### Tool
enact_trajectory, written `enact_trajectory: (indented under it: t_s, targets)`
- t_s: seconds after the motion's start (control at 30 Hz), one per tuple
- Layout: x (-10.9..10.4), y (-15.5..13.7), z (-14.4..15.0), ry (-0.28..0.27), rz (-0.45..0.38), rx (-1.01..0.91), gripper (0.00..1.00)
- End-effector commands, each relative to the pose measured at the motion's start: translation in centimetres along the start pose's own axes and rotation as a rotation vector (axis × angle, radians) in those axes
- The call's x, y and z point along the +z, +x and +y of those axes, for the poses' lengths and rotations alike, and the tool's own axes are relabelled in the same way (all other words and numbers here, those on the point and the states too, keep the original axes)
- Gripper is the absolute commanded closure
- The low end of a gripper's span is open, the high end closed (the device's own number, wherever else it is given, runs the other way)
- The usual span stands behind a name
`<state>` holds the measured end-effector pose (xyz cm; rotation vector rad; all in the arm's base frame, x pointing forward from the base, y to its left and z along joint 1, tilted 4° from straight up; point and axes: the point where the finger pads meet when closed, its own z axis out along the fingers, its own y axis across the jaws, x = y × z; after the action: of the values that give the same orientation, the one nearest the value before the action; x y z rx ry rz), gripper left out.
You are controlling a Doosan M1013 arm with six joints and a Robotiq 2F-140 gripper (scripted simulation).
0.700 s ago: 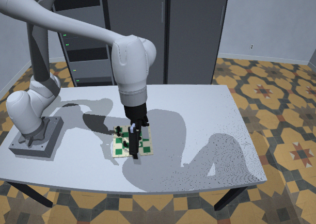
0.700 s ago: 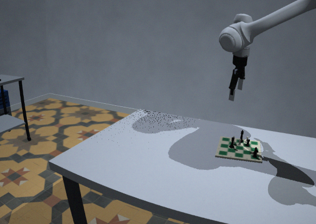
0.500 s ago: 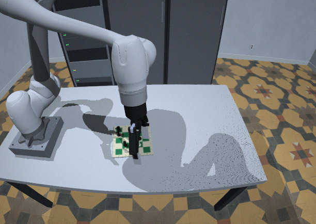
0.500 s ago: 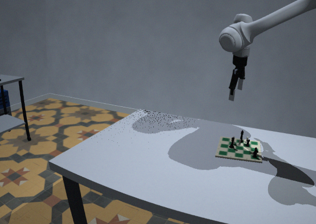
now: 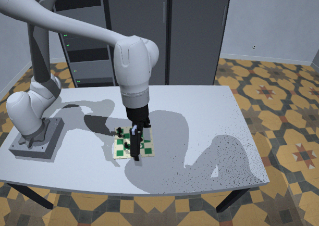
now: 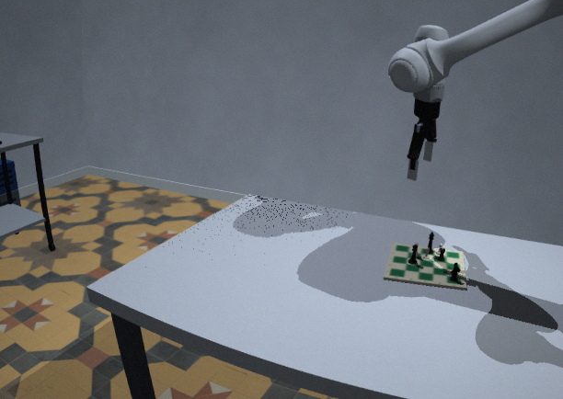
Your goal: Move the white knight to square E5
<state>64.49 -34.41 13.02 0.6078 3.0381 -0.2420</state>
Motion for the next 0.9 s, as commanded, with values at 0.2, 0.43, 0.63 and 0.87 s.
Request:
enact_trajectory:
  t_s: [0.2,0.43,0.63,0.87]
  targets:
    - [5.1,1.2,2.6,-0.236,0.349,0.336,0.0]
    - [9.6,2.2,5.0,-0.4,0.588,0.572,0.0]
    - [12.4,2.8,6.5,-0.534,0.787,0.765,0.0]
    - [15.1,3.3,7.9,-0.706,1.047,1.014,0.0]
